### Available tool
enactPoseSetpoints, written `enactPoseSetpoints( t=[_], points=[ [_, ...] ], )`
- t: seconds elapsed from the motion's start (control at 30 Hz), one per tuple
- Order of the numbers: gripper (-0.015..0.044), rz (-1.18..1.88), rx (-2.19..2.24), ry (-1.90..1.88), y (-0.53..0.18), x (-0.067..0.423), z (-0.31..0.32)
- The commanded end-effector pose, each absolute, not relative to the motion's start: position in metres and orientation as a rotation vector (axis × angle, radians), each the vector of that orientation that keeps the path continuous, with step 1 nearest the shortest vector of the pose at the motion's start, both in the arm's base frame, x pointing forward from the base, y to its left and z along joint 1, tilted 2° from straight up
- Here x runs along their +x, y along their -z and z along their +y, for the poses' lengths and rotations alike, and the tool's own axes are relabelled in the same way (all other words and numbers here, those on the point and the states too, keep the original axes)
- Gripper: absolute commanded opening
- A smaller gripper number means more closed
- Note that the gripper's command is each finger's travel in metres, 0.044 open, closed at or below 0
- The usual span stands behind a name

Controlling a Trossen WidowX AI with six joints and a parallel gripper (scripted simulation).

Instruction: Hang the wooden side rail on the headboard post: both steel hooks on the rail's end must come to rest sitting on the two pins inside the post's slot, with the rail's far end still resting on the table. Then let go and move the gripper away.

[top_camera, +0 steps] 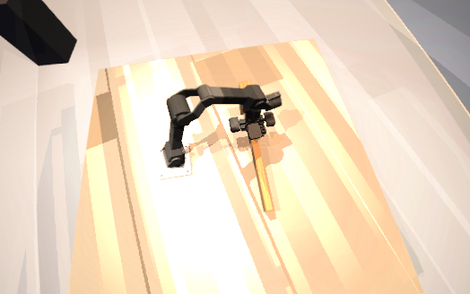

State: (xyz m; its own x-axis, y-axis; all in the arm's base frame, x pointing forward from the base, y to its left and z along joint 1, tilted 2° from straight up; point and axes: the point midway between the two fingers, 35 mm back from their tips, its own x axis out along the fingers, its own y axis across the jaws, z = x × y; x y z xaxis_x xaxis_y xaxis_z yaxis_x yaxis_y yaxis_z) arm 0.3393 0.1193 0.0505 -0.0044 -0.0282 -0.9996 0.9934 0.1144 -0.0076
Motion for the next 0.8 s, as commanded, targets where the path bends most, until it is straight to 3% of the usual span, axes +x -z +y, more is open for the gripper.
enactPoseSetpoints(
  t=[0.0, 0.77],
  points=[
    [0.0, 1.243, 1.108, 1.138, -0.051, 0.3397, 0.1212],
    [0.0, 1.243, 1.108, 1.138, -0.0522, 0.3389, 0.1234]
  ],
)
